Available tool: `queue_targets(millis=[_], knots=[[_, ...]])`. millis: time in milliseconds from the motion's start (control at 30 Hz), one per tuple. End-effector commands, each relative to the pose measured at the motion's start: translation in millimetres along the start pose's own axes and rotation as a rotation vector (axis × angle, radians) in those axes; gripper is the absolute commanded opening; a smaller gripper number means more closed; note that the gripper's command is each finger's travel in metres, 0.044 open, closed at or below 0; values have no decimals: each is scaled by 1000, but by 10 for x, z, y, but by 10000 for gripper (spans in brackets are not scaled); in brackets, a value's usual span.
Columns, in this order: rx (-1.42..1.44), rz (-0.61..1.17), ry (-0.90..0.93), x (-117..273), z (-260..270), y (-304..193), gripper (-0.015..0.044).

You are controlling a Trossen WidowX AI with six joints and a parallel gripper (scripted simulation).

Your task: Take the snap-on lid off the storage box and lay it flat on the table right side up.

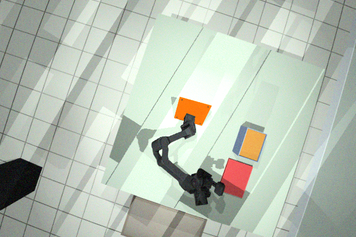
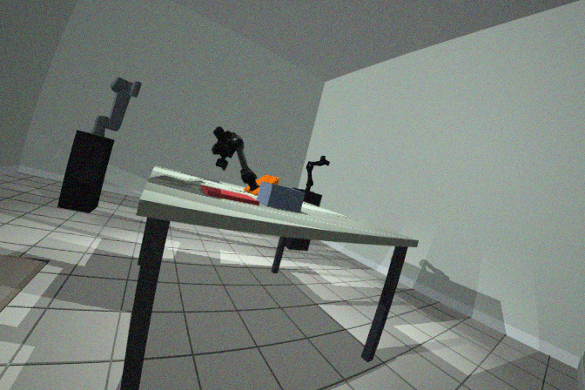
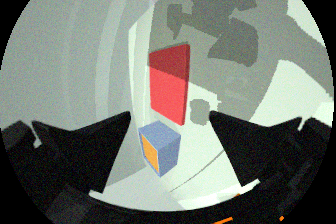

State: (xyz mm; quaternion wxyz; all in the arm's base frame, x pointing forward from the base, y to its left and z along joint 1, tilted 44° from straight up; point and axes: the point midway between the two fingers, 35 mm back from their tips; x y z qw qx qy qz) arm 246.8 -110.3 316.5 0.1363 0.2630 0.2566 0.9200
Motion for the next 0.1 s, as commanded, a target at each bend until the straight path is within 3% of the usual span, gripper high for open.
queue_targets(millis=[0, 67], knots=[[-6, -3, -3, -4, -5, 3, 440], [-6, -3, -3, -4, -5, 3, 440]])
Point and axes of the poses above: the point midway between the two fingers, 35 mm back from their tips, its own x axis back along the fingers, its own z axis across the jaws, y = z × x, and after that the axes turned 14 degrees about -x, right-handed
